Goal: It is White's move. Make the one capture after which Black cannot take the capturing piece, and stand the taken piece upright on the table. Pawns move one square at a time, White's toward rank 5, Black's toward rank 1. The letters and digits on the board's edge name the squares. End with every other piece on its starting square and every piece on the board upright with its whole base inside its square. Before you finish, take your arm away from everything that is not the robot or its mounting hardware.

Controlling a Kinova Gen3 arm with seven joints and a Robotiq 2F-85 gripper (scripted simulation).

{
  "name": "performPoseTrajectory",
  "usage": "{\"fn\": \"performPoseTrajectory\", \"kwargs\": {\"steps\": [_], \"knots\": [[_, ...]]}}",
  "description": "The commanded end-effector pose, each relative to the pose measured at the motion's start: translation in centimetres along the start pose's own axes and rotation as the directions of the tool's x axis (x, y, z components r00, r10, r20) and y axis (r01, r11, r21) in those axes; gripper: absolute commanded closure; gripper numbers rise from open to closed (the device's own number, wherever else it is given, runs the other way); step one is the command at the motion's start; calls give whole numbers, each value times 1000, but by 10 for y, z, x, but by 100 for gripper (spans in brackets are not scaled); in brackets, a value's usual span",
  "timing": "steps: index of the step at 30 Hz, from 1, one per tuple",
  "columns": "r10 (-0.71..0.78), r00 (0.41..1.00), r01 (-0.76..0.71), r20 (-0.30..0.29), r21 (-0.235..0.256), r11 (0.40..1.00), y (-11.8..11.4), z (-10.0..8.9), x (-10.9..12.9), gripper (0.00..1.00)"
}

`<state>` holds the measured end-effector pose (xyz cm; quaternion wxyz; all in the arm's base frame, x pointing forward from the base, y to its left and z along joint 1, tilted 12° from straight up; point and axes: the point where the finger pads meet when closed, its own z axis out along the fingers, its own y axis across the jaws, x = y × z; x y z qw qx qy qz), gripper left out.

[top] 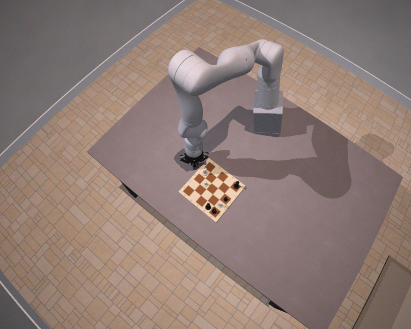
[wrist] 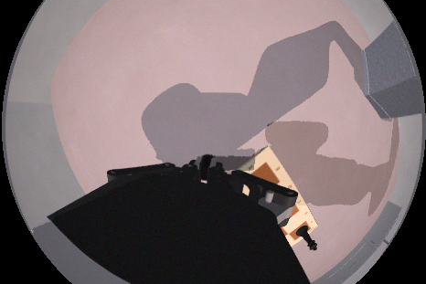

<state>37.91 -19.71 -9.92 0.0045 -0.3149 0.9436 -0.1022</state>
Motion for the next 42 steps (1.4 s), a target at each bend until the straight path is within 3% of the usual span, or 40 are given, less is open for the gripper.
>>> {"fn": "performPoseTrajectory", "kwargs": {"steps": [1,23,24,26,27,32,33,37,38,42], "knots": [[0,1000,0,1,1,1000,0,-1,0,100],[0,1000,0,1,1,1000,0,-1,0,100],[0,1000,0,1,1,1000,0,-1,0,93],[0,1000,0,1,1,1000,0,-1,0,93],[0,1000,0,1,1,1000,0,-1,0,85],[0,1000,0,1,1,1000,0,-1,0,78],[0,1000,0,1,1,1000,0,-1,0,71],[0,1000,0,1,1,1000,0,-1,0,71],[0,1000,0,1,1,1000,0,-1,0,63],[0,1000,0,1,1,1000,0,-1,0,63]]}}
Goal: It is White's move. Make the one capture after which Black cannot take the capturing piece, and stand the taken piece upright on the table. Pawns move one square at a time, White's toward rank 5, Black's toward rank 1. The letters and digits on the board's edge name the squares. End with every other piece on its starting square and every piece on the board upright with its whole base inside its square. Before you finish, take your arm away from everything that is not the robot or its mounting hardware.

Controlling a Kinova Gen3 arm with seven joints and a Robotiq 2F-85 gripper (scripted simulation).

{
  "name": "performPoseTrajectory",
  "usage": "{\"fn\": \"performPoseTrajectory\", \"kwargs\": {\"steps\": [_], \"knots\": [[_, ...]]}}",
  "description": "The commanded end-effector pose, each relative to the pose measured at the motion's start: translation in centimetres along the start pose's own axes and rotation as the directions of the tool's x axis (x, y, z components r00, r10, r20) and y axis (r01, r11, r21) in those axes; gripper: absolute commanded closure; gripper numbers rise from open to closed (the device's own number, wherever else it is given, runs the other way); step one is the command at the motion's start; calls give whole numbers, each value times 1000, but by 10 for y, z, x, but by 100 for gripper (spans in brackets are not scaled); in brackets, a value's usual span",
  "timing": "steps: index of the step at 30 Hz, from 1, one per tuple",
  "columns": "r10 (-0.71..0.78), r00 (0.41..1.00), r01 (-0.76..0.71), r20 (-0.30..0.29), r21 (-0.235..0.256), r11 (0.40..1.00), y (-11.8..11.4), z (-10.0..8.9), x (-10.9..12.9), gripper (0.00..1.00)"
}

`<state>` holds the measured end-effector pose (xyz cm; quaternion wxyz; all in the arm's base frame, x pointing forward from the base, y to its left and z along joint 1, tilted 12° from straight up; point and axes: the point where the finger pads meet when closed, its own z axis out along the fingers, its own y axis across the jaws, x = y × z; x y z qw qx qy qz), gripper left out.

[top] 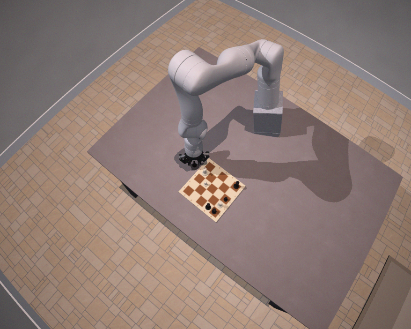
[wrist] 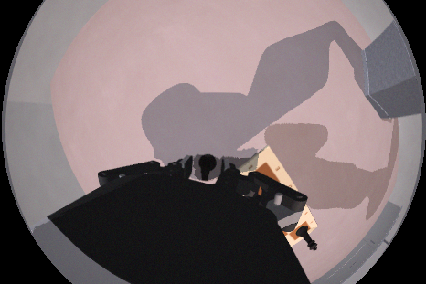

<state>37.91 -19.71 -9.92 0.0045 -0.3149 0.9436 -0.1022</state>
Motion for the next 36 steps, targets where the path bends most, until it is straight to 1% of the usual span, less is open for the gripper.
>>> {"fn": "performPoseTrajectory", "kwargs": {"steps": [1,6,12,16,26,28,32,36], "knots": [[0,1000,0,1,1,1000,0,-1,0,63],[0,1000,0,1,1,1000,0,-1,0,63],[0,1000,0,1,1,1000,0,-6,0,63],[0,1000,0,1,1,1000,0,-20,0,63],[0,1000,0,1,1,1000,0,-73,0,63],[0,1000,0,1,1,1000,0,-73,0,63],[0,1000,0,1,1,1000,0,-86,0,63],[0,1000,0,1,1,1000,0,-90,0,63]]}}
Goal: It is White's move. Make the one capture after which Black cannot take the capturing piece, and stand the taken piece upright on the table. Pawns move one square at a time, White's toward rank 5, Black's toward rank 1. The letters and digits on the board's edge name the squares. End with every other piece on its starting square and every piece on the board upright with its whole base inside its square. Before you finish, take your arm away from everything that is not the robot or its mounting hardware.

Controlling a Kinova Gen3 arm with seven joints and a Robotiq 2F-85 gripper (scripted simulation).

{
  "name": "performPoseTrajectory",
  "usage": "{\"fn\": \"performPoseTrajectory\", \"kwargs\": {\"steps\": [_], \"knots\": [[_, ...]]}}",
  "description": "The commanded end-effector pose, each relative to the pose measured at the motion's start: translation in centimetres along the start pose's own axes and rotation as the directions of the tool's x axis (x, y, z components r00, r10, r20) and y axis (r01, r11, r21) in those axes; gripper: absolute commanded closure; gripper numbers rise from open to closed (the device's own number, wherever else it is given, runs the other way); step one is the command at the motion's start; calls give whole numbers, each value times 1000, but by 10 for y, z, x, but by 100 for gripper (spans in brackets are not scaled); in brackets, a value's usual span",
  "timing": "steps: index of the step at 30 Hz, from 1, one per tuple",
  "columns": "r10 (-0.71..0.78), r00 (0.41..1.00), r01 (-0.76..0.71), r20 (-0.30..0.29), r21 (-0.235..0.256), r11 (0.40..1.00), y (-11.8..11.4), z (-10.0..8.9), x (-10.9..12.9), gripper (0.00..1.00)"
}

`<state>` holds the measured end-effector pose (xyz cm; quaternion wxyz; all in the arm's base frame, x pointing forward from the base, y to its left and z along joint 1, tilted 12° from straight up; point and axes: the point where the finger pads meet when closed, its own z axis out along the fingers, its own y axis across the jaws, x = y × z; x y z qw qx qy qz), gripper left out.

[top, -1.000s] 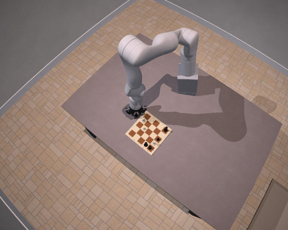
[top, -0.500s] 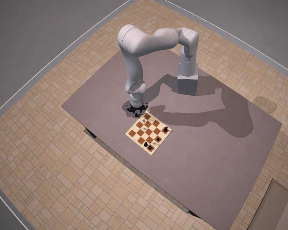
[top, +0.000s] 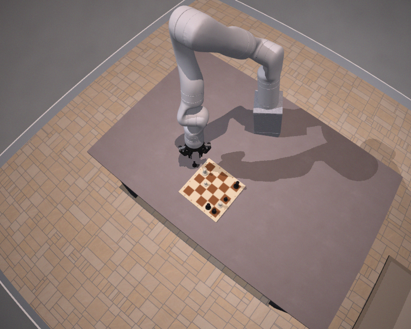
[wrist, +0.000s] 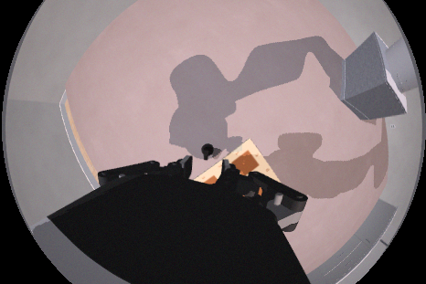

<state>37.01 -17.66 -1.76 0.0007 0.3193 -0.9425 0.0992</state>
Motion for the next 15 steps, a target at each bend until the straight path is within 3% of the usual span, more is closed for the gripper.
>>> {"fn": "performPoseTrajectory", "kwargs": {"steps": [1,2,3,15], "knots": [[10,1000,-10,8,10,1000,-6,-6,0,63],[10,1000,-10,8,10,1000,-6,-6,0,63],[10,1000,-10,8,10,1000,-6,-6,0,0],[10,1000,-10,8,10,1000,-6,-6,0,0]]}}
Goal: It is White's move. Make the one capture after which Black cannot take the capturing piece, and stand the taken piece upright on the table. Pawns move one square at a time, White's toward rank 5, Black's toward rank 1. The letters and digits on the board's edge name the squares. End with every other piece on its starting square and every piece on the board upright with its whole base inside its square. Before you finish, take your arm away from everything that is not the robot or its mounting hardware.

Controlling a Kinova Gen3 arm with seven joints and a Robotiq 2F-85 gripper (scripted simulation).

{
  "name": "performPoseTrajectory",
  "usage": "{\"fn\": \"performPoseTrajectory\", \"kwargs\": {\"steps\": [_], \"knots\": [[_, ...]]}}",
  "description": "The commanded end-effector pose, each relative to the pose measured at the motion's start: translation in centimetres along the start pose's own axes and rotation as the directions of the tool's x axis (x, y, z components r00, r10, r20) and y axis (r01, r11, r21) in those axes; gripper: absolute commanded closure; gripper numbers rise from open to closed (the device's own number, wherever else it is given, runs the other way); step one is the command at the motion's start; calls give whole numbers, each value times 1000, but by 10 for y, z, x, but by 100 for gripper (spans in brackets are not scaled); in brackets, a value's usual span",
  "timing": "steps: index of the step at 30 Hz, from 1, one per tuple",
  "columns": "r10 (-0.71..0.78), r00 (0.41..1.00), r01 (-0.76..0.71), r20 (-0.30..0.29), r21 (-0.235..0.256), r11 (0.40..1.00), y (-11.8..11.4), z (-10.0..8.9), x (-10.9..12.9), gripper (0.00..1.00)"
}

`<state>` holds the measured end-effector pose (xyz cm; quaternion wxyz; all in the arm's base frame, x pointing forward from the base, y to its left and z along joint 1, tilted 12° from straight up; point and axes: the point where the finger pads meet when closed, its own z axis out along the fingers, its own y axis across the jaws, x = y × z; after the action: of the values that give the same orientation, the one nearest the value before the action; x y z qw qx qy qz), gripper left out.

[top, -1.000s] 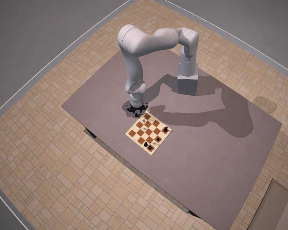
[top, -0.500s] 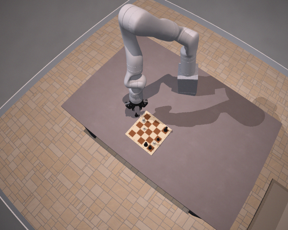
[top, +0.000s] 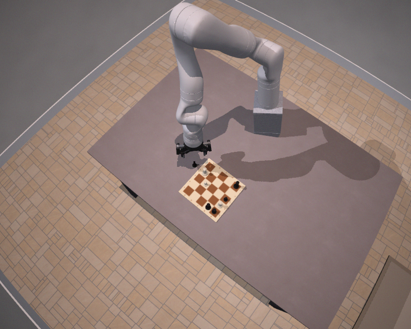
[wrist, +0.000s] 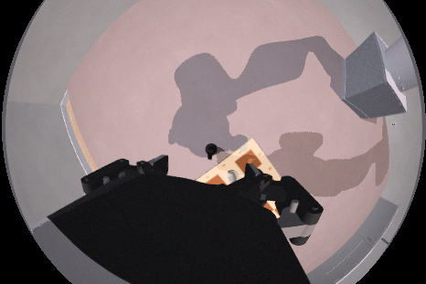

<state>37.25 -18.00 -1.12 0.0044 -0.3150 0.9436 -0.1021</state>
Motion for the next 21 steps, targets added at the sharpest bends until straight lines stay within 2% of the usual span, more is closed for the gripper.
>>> {"fn": "performPoseTrajectory", "kwargs": {"steps": [1,14,21], "knots": [[0,1000,0,1,1,1000,0,-1,0,0],[7,1000,-7,1,1,1000,0,-1,0,0],[76,997,-76,-4,-1,997,1,-1,0,0]]}}
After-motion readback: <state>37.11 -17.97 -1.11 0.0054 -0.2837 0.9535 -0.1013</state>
